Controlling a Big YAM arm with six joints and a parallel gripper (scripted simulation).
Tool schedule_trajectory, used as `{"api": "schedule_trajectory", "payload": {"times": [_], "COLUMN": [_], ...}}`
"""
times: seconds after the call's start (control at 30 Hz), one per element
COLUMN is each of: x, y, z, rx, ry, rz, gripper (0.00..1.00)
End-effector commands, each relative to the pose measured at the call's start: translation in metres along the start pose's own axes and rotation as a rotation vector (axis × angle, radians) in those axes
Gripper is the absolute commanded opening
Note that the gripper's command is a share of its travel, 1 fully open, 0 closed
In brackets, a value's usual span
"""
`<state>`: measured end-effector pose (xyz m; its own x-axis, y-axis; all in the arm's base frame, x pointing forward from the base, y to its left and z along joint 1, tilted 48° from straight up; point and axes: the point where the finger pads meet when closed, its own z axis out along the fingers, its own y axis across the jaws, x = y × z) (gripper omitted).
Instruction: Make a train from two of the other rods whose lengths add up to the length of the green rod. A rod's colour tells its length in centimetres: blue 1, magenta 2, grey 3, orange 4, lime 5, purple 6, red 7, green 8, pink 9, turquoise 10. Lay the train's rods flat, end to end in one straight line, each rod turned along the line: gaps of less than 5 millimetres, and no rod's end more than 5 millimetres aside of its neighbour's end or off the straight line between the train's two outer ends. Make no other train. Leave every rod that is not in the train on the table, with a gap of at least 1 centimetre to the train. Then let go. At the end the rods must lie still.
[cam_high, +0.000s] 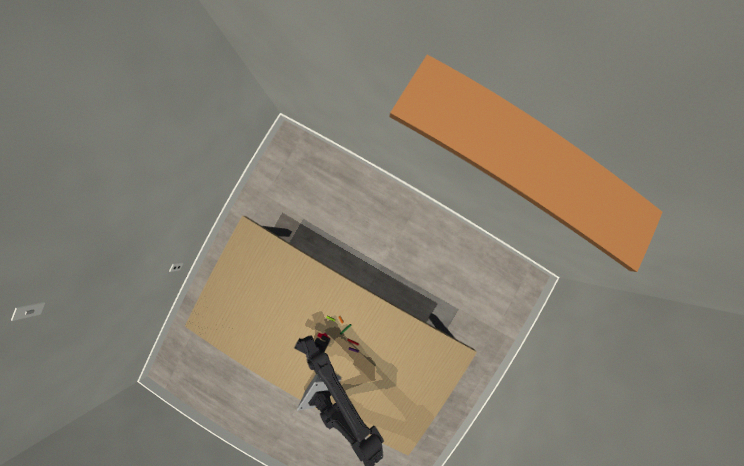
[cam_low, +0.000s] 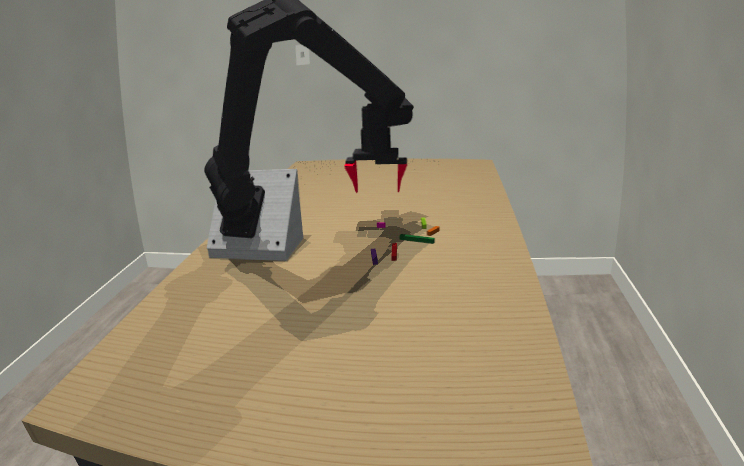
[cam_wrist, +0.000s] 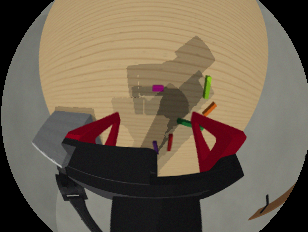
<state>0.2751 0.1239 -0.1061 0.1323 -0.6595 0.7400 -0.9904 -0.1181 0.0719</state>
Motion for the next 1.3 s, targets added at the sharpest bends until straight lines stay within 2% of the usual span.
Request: {"api": "schedule_trajectory", "payload": {"times": [0.0, 0.97, 1.17, 1.27], "x": [-0.0057, -0.0056, -0.0038, 0.0032], "y": [-0.028, -0.028, -0.0287, -0.0313], "z": [-0.0263, -0.0263, -0.026, -0.0229], "rx": [0.043, 0.043, 0.043, 0.035], "ry": [-0.048, -0.048, -0.048, -0.048], "rz": [0.049, 0.05, 0.075, 0.14], "gripper": [1.0, 1.0, 1.0, 1.0]}}
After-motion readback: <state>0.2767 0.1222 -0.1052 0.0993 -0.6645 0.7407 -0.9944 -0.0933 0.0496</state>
